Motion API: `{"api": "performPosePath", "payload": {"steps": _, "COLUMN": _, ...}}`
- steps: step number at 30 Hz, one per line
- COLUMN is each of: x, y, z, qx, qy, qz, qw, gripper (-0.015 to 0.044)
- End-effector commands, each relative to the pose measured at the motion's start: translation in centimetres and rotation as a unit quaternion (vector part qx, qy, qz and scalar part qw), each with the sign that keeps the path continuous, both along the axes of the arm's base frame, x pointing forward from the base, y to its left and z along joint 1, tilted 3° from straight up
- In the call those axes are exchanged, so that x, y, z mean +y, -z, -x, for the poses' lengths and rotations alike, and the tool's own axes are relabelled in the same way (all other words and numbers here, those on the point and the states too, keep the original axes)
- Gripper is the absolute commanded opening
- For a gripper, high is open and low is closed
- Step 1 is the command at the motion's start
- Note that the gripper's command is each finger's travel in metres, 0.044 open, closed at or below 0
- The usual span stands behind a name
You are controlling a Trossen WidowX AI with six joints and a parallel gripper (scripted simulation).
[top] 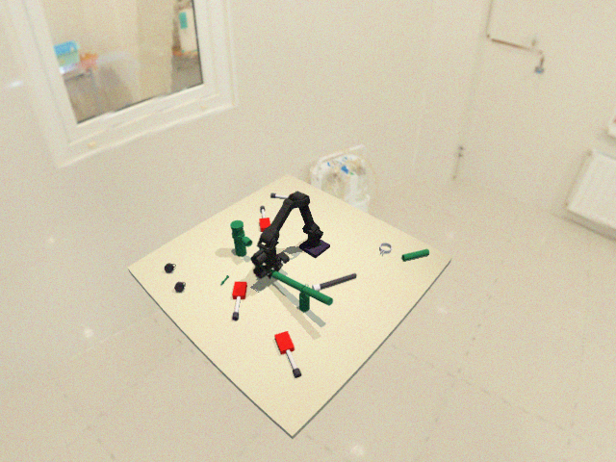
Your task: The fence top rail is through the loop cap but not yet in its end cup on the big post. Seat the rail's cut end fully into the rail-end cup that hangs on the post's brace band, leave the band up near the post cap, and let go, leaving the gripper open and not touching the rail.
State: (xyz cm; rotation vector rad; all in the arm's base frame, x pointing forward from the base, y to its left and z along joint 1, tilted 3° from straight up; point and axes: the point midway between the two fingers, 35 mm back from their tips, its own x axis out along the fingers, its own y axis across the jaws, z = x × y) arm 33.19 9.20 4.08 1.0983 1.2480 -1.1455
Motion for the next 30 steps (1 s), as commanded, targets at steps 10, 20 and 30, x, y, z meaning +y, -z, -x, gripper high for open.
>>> {"api": "performPosePath", "payload": {"steps": 10, "x": -0.7, "y": -2.6, "z": -0.2, "qx": -0.002, "qy": 0.001, "qz": 0.046, "qw": 0.999, "gripper": 0.0000}}
{"api": "performPosePath", "payload": {"steps": 20, "x": -2.2, "y": -7.0, "z": -0.4, "qx": -0.013, "qy": -0.001, "qz": 0.133, "qw": 0.991, "gripper": 0.0000}}
{"api": "performPosePath", "payload": {"steps": 30, "x": -2.2, "y": -7.5, "z": -0.4, "qx": -0.013, "qy": -0.004, "qz": 0.144, "qw": 0.990, "gripper": 0.0000}}
